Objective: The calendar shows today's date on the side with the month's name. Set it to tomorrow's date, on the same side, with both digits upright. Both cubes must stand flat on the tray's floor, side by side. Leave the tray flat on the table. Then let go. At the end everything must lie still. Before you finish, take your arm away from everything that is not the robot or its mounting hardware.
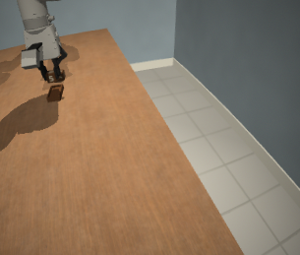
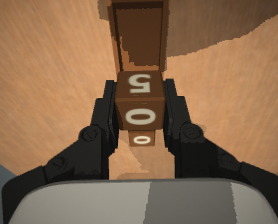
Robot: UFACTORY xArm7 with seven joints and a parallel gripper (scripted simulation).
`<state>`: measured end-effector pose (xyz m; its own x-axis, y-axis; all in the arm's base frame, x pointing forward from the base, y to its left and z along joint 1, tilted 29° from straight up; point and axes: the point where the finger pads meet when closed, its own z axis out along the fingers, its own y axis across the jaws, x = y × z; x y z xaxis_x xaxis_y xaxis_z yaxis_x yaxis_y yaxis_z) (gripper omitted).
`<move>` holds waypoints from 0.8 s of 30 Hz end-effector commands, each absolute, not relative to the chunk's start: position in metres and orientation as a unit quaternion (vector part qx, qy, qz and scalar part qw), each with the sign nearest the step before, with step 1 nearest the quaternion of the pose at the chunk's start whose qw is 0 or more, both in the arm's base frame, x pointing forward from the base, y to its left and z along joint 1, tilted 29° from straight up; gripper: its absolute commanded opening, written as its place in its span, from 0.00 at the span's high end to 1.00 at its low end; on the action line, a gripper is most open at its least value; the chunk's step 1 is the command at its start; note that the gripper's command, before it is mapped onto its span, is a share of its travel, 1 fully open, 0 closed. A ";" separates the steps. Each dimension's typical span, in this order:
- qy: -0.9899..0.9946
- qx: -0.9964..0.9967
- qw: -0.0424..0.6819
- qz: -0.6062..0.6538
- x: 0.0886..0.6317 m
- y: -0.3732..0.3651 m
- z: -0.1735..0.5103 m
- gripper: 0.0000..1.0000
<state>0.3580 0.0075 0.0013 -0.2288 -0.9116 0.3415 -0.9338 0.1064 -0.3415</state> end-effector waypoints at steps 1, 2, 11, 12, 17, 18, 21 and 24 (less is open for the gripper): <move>-0.743 0.621 0.022 0.248 0.359 0.008 0.002 0.71; -0.743 0.621 0.022 0.248 0.359 0.008 0.002 0.71; -0.743 0.621 0.022 0.248 0.359 0.008 0.001 0.71; -0.743 0.621 0.022 0.248 0.359 0.008 0.001 0.71; -0.743 0.621 0.022 0.248 0.359 0.007 -0.001 0.71; -0.743 0.621 0.022 0.248 0.360 0.007 -0.002 0.71; -0.743 0.621 0.022 0.248 0.360 0.006 -0.003 0.71; -0.743 0.621 0.022 0.248 0.361 0.005 -0.005 0.71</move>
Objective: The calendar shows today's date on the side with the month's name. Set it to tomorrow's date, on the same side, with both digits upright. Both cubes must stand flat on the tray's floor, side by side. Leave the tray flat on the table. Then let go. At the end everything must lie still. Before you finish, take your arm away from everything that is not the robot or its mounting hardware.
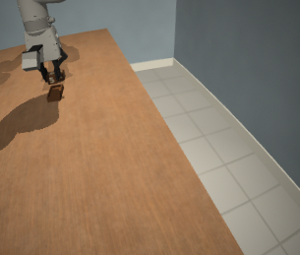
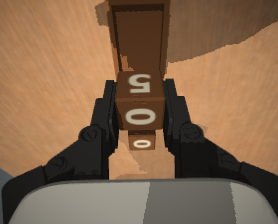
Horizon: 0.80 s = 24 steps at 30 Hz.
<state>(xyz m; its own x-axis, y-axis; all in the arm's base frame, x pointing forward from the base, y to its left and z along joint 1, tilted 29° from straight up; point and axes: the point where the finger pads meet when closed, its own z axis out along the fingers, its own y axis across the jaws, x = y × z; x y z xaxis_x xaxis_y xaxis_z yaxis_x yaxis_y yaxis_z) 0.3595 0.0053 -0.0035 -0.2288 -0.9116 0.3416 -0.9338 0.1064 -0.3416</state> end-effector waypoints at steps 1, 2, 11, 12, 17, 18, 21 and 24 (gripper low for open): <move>-0.743 0.621 0.022 0.248 0.361 0.005 -0.006 0.71; -0.743 0.621 0.022 0.248 0.361 0.004 -0.007 0.71; -0.743 0.621 0.022 0.248 0.363 0.002 -0.013 0.71; -0.743 0.621 0.022 0.248 0.363 0.001 -0.013 0.71; -0.743 0.621 0.022 0.248 0.364 0.000 -0.017 0.71; -0.743 0.621 0.022 0.248 0.365 0.000 -0.017 0.71; -0.743 0.621 0.022 0.248 0.365 -0.001 -0.018 0.71; -0.743 0.621 0.022 0.248 0.365 -0.001 -0.019 0.71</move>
